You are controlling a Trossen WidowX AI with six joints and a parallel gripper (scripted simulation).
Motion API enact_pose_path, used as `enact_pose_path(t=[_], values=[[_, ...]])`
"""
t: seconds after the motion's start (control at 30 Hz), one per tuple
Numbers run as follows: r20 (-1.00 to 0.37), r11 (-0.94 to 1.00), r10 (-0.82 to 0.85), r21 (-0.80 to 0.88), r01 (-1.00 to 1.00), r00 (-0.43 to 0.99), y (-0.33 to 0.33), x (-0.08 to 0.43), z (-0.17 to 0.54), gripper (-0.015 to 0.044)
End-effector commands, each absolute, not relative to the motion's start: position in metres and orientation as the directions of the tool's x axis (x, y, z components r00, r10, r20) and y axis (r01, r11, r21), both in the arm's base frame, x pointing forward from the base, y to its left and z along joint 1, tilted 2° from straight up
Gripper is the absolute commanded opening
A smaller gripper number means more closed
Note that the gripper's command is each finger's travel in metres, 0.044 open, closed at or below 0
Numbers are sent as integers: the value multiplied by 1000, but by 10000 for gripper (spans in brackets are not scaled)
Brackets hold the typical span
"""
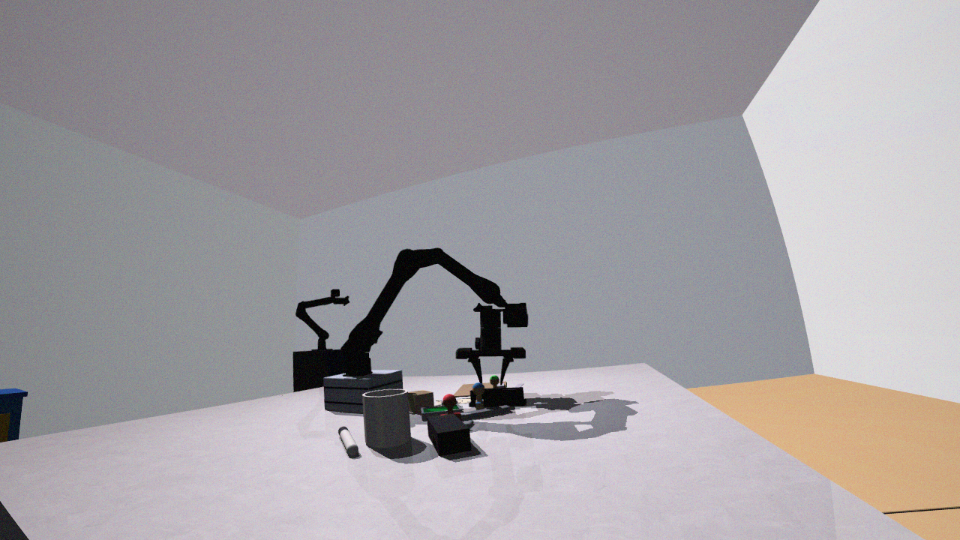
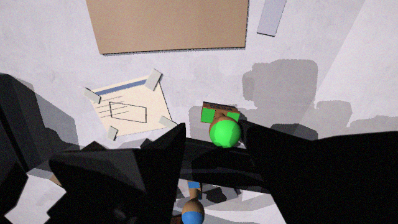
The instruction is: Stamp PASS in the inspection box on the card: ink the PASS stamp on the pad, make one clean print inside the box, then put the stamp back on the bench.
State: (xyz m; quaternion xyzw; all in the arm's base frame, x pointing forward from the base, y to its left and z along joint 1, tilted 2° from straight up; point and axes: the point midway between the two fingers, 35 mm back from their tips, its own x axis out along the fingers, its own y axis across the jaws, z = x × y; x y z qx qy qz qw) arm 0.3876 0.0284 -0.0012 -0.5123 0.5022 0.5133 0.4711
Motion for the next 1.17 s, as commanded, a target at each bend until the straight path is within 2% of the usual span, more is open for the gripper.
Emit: enact_pose_path(t=[0.0,0.13,1.13], values=[[-1000,-53,-29,-11,-999,12,31,395,59,253],[-1000,-55,-29,-11,-998,12,31,389,100,253],[-1000,-59,-27,-9,-998,11,32,389,99,253]])
